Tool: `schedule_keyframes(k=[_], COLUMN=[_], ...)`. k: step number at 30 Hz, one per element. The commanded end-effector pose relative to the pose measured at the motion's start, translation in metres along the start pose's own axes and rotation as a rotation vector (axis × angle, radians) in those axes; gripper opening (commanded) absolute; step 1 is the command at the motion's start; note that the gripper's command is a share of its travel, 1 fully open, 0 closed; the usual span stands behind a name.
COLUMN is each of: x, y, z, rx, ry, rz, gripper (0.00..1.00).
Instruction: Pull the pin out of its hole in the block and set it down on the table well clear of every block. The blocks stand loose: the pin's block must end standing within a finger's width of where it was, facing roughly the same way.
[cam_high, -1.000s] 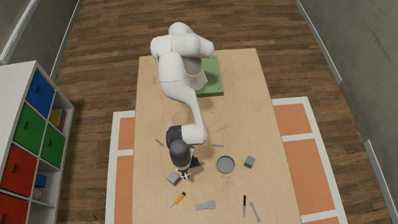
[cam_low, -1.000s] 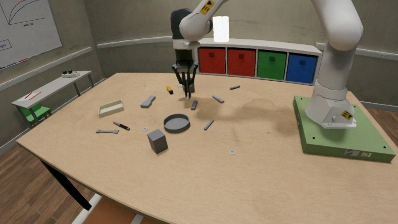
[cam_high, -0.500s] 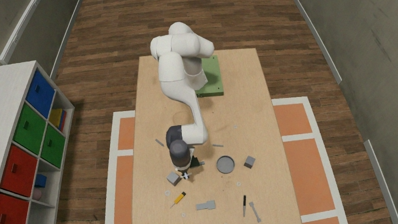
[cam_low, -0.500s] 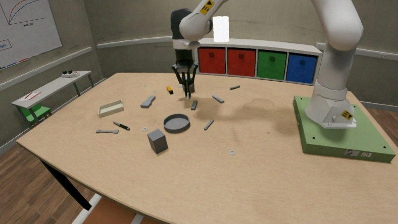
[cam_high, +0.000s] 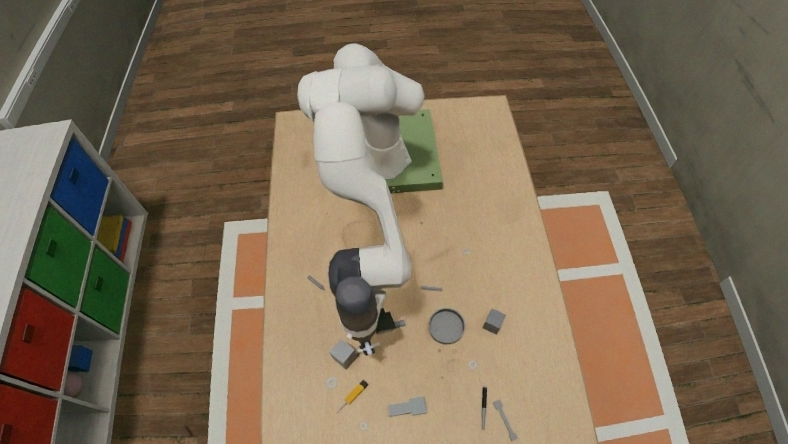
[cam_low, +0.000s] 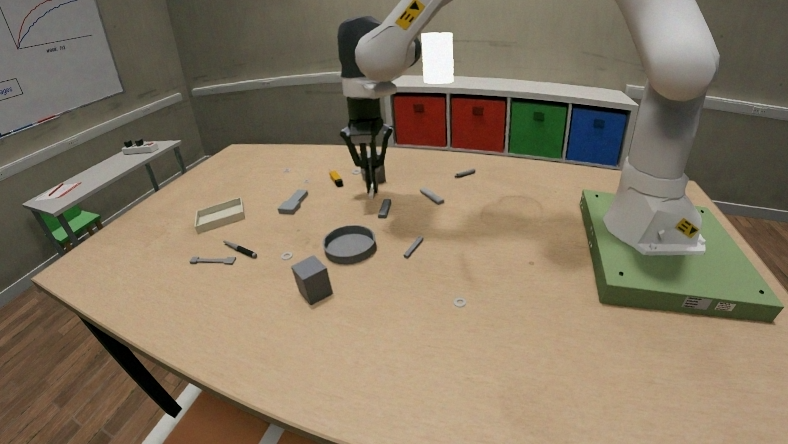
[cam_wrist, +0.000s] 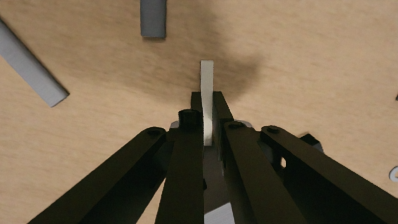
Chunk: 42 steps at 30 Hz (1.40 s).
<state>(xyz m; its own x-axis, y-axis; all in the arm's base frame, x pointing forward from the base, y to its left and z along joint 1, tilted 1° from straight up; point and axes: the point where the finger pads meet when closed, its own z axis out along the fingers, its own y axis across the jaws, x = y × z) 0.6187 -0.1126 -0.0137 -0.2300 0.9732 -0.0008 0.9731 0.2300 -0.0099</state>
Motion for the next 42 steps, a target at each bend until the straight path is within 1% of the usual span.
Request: schedule_keyframes(k=[1,35,42], x=[0.000,0.006,0.020], y=[0.000,-0.001,-0.001], z=[0.001,0.001,0.000], rx=[-0.001,0.000,0.000], ry=[-0.001,-0.001,0.000], rz=[0.005,0.008,0.015], gripper=[0.10,0.10,0.10])
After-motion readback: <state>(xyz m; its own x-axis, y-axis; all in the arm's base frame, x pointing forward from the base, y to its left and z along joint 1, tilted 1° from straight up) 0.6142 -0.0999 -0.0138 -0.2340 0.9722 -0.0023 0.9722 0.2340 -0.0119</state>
